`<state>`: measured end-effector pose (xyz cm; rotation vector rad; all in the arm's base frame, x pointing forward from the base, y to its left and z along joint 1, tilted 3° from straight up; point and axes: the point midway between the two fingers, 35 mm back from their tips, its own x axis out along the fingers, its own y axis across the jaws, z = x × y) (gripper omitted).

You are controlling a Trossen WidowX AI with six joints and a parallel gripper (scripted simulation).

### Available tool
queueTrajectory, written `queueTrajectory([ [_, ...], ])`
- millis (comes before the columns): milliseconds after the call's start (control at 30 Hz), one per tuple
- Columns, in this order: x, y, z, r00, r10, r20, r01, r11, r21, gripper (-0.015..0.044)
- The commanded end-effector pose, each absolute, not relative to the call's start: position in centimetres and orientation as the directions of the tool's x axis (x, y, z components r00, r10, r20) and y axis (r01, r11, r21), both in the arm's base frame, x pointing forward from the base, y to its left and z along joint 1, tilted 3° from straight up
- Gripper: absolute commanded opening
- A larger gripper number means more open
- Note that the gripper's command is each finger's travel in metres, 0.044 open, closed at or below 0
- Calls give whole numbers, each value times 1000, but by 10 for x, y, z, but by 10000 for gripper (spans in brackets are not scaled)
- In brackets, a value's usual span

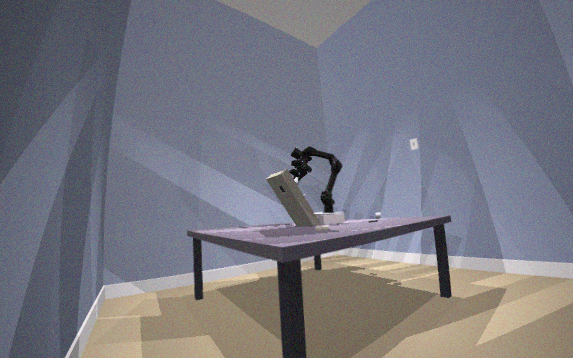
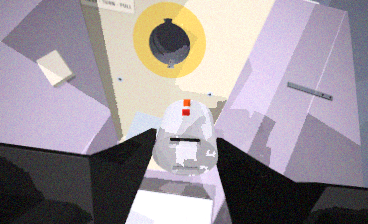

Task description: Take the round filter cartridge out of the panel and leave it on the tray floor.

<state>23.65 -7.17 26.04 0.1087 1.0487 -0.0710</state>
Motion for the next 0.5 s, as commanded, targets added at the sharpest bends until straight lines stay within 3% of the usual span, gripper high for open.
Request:
queueTrajectory([
  [0,237,-85,261,503,-9,-864,108,993,53,0],
  [467,232,-123,251,499,-11,-866,117,992,55,0],
])
